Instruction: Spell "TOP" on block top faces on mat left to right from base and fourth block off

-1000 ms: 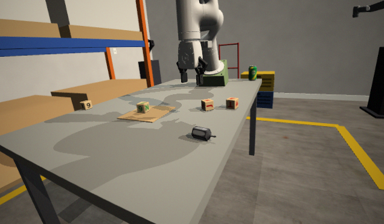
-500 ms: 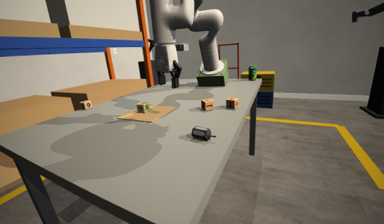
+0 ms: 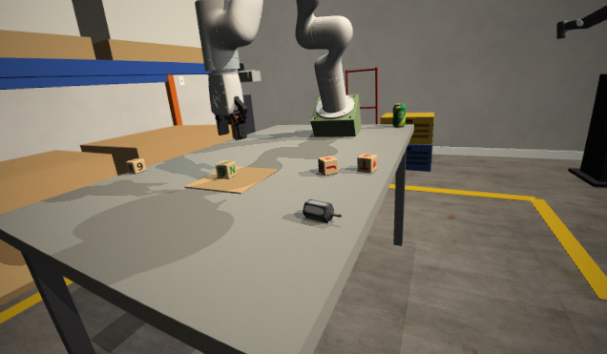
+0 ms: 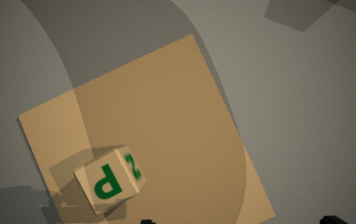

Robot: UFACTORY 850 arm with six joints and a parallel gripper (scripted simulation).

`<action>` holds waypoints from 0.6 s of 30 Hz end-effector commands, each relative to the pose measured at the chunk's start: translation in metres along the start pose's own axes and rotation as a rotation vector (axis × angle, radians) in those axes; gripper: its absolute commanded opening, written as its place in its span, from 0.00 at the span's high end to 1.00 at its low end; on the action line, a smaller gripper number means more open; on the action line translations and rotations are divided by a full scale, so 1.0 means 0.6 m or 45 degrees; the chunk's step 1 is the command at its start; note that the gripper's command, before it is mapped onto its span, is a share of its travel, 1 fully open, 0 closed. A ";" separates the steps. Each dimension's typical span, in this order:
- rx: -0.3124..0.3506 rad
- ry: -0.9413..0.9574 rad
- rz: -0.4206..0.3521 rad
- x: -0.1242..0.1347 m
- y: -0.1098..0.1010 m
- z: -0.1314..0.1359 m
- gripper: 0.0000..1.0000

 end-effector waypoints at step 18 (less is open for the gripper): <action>0.071 -0.017 -0.017 0.105 -0.013 -0.095 0.00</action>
Point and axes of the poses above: the point where the finger pads meet when closed, its own y axis out along the fingers, its own z axis across the jaws, x = y × z, the point moved 5 cm from there along -y, back along the fingers, and after that the axes turned 11 degrees about y, right-handed, at the moved point
